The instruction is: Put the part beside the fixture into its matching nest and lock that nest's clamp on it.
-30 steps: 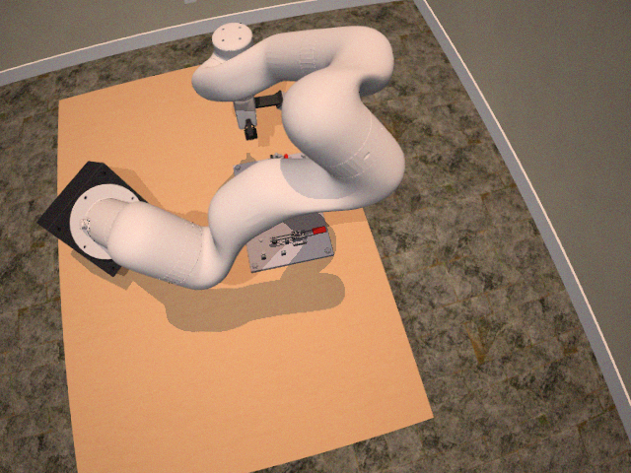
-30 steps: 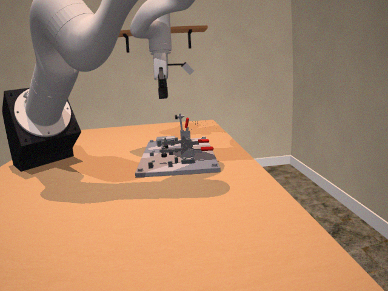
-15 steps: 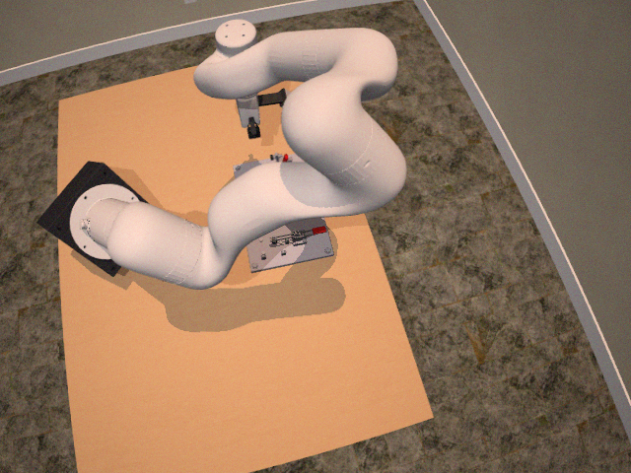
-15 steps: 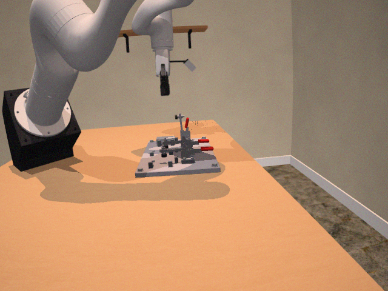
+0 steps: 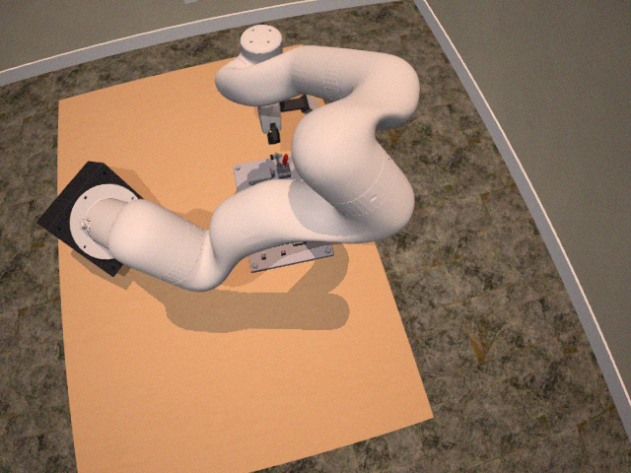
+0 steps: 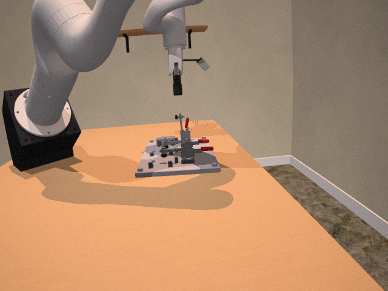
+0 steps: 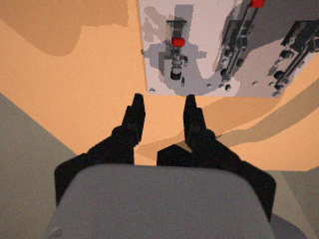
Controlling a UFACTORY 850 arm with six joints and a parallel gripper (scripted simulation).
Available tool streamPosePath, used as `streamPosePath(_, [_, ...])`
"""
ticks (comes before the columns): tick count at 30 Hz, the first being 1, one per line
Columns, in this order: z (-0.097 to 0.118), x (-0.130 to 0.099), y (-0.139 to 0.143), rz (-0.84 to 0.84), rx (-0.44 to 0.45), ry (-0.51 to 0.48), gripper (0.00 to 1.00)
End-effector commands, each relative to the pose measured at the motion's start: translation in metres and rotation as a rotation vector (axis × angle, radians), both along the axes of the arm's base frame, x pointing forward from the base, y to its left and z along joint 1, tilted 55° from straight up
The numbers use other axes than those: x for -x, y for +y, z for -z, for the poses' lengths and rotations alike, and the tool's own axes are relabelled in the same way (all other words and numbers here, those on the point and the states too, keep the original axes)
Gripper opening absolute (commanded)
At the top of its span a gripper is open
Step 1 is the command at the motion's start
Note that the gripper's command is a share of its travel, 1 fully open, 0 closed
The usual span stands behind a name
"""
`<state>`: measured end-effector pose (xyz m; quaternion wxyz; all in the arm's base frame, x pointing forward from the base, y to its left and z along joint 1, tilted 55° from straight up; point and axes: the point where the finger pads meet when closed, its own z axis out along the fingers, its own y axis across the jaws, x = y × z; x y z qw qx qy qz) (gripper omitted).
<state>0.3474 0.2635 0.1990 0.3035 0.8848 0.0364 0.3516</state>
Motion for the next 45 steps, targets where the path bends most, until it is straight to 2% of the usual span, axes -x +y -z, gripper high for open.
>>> streamPosePath(1, [-0.012,-0.008,-0.002,-0.001,-0.001,0.000,0.47])
streamPosePath(8, [-0.024,-0.016,-0.005,-0.001,-0.001,0.000,0.47])
streamPosePath(20, [-0.024,-0.018,-0.006,-0.001,-0.001,0.000,0.47])
streamPosePath(28, [-0.018,-0.024,-0.011,-0.001,-0.001,0.000,0.47])
streamPosePath(45, [0.010,-0.056,-0.036,-0.001,-0.001,0.000,0.47])
